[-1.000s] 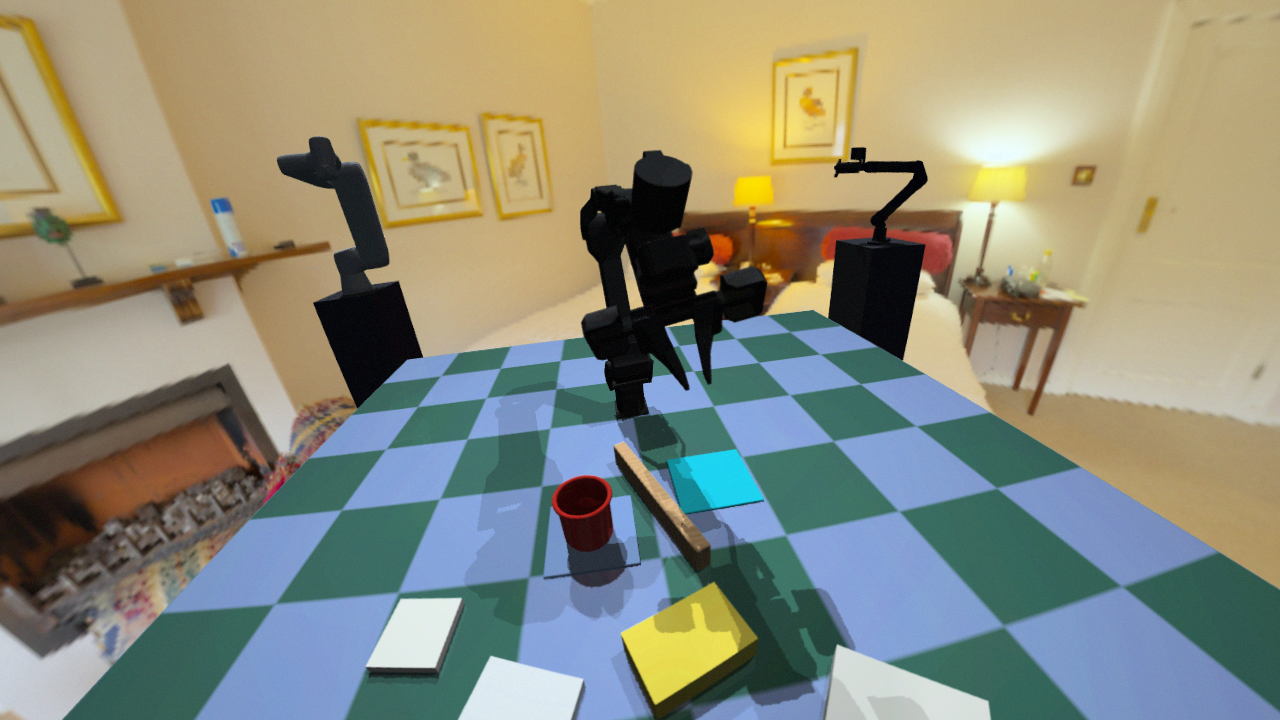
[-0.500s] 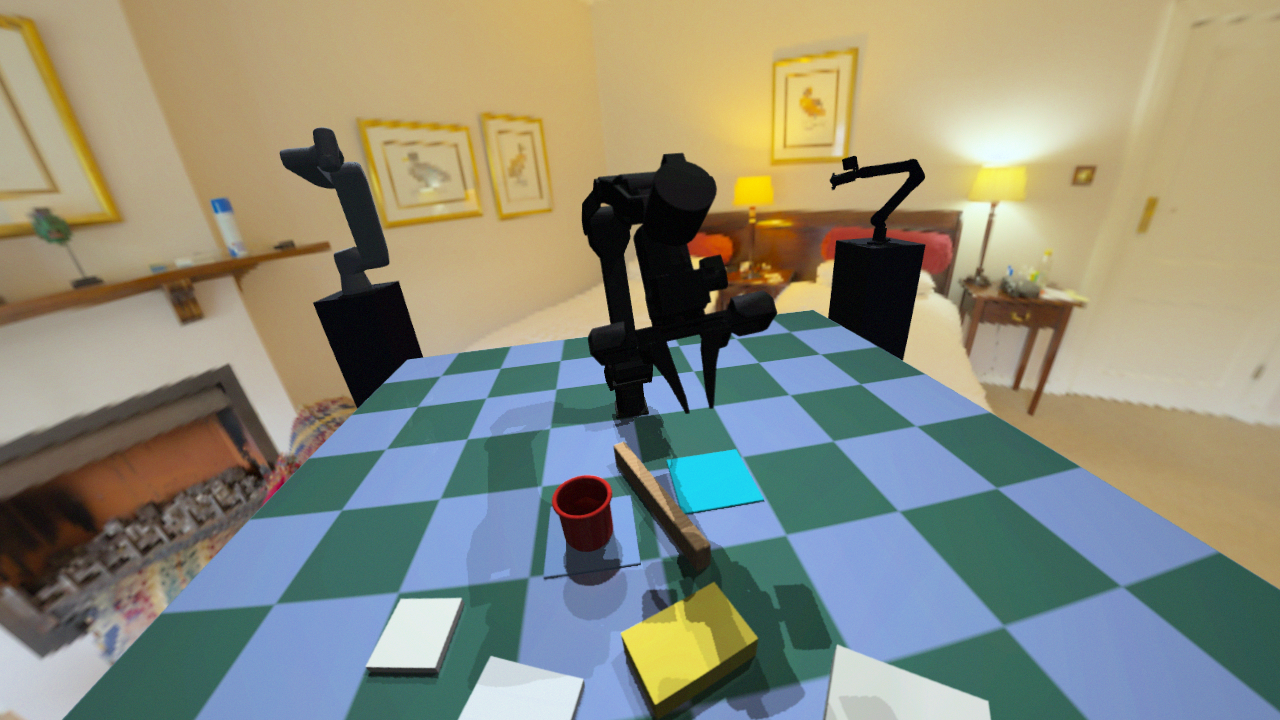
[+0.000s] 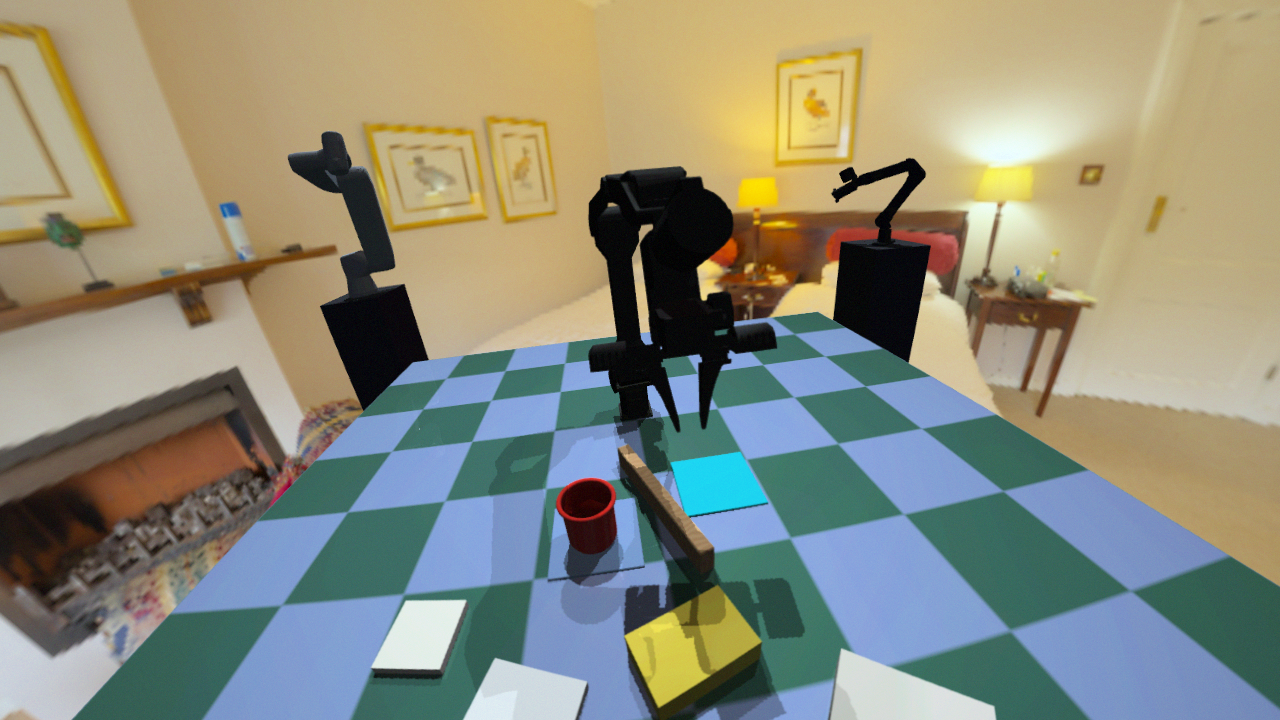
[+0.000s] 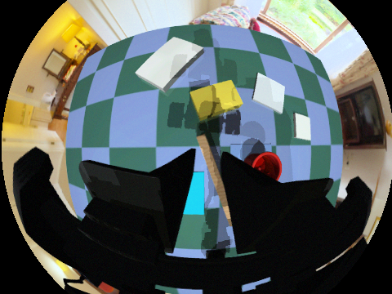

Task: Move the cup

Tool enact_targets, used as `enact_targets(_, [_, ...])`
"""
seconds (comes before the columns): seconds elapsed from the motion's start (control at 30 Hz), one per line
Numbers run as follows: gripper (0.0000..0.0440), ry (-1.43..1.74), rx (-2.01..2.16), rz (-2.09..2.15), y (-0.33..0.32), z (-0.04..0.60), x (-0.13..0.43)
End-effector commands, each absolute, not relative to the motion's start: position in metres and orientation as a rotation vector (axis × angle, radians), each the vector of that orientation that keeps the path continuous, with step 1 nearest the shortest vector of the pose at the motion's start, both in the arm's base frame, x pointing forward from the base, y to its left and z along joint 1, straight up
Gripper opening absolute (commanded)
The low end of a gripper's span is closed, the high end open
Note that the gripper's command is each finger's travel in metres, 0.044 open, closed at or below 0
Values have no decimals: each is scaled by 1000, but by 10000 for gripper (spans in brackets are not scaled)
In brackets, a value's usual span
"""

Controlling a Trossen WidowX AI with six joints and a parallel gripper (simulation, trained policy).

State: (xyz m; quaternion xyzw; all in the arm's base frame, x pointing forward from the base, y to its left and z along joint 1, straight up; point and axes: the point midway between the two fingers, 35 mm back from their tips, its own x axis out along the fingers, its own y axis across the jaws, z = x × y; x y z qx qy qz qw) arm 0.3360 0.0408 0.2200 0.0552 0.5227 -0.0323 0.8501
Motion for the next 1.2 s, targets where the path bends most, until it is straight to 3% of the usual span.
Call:
enact_targets(0.0, [110, 1153, 91, -79, 36, 215, 334])
enact_targets(0.6, [105, 1424, -38, -90, 3, 181, 322])
enact_targets(1.17, [142, 1573, -116, -63, -32, 139, 314])
